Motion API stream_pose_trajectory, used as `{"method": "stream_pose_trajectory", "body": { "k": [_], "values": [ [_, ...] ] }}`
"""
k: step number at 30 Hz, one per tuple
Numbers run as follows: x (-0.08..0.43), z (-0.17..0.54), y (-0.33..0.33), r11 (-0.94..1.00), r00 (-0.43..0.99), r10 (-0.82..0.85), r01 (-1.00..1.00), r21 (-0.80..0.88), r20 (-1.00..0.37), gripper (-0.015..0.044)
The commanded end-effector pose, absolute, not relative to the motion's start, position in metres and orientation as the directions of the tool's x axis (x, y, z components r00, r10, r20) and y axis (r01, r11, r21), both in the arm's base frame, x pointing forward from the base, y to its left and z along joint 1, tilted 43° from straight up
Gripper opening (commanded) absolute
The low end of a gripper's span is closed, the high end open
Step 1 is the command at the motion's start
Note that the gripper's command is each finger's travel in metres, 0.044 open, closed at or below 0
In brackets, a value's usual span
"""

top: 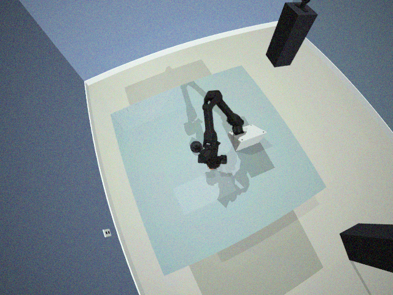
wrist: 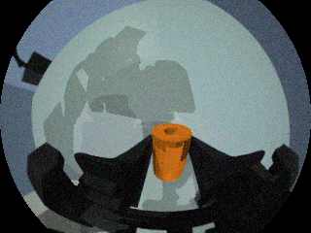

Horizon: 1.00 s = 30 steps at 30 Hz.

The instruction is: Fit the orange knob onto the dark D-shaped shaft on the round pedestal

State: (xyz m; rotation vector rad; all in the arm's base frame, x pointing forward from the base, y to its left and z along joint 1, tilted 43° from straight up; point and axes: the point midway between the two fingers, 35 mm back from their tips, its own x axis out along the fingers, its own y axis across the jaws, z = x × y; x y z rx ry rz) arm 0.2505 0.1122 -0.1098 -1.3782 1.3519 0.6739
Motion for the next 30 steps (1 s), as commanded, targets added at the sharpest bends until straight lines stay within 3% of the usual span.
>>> {"method": "stream_pose_trajectory", "body": {
  "k": [1, 30],
  "values": [
    [0.249, -0.106, 0.11, 0.181, 0.218, -0.298, -0.943, -0.28, -0.929, 0.0179],
    [0.238, -0.086, 0.088, 0.178, 0.307, 0.174, -0.944, -0.277, -0.936, 0.0179]
  ]
}}
